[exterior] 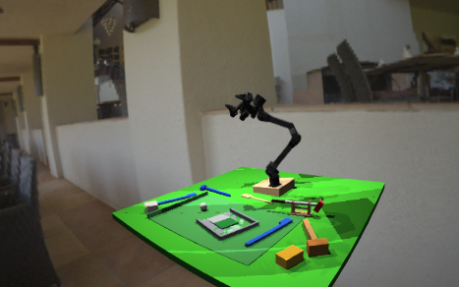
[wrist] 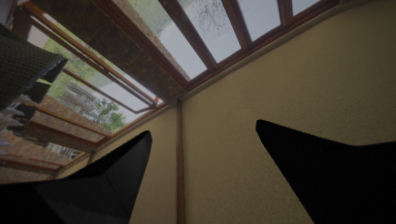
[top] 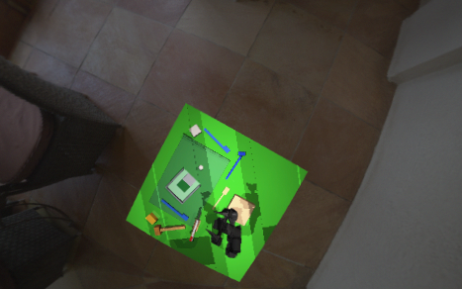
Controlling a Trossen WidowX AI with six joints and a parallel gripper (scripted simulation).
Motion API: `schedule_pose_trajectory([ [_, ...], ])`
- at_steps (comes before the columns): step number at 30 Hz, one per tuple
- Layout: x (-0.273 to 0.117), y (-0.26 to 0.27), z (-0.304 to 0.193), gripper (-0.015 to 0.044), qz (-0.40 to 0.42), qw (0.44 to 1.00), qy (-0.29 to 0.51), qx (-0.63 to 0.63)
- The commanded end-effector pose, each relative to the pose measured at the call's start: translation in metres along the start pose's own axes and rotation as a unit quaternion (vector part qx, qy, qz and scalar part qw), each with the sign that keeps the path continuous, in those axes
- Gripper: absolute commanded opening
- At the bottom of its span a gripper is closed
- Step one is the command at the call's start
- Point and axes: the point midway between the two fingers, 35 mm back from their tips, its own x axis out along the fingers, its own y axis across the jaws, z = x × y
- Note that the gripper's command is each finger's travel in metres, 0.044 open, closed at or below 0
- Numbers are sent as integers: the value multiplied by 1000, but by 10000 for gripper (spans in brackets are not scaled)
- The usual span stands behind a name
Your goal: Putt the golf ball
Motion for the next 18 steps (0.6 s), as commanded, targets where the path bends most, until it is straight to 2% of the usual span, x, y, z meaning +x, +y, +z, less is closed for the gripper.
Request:
schedule_pose_trajectory([
  [1, 25, 38, 36, 440, 23, 984, -50, 168],
  [10, 65, 76, 155, 440, 114, 885, -191, 410],
  [18, 62, 69, 278, 440, 230, 762, -323, 512],
])
